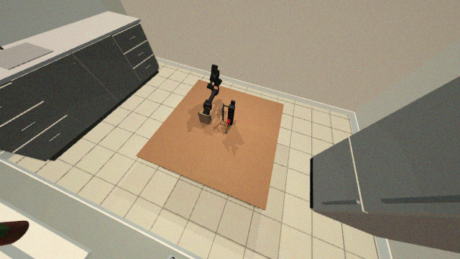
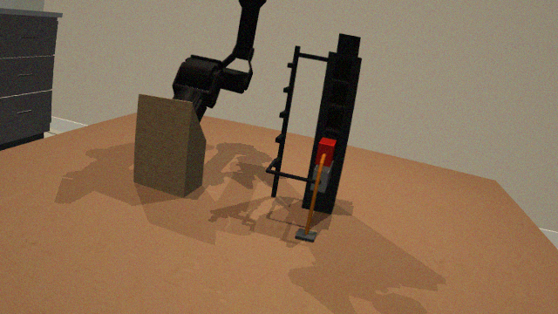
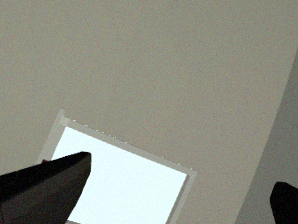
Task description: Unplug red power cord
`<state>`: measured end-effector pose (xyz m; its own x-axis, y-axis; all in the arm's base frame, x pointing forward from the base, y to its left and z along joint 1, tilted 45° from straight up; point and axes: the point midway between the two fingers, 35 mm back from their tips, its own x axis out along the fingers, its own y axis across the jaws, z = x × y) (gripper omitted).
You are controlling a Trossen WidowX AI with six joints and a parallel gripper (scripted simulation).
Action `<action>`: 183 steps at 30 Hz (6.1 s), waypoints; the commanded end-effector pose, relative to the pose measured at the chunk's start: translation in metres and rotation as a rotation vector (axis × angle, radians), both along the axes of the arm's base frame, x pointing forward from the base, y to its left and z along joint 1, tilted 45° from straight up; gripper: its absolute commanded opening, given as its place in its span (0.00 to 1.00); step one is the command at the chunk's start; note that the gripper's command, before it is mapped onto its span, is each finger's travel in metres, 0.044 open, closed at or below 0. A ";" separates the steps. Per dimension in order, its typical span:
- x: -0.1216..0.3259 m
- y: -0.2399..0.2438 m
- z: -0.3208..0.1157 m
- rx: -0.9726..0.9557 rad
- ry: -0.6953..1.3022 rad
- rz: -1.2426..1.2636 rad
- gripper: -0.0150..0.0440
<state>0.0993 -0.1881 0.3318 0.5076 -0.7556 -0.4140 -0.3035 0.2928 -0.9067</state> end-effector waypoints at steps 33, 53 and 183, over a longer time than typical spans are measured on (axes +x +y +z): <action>0.186 0.079 -0.261 1.796 -0.015 -1.309 0.53; 0.187 0.151 -0.331 1.586 0.229 -2.151 0.53; 0.198 0.104 -0.372 1.586 0.224 -2.149 1.00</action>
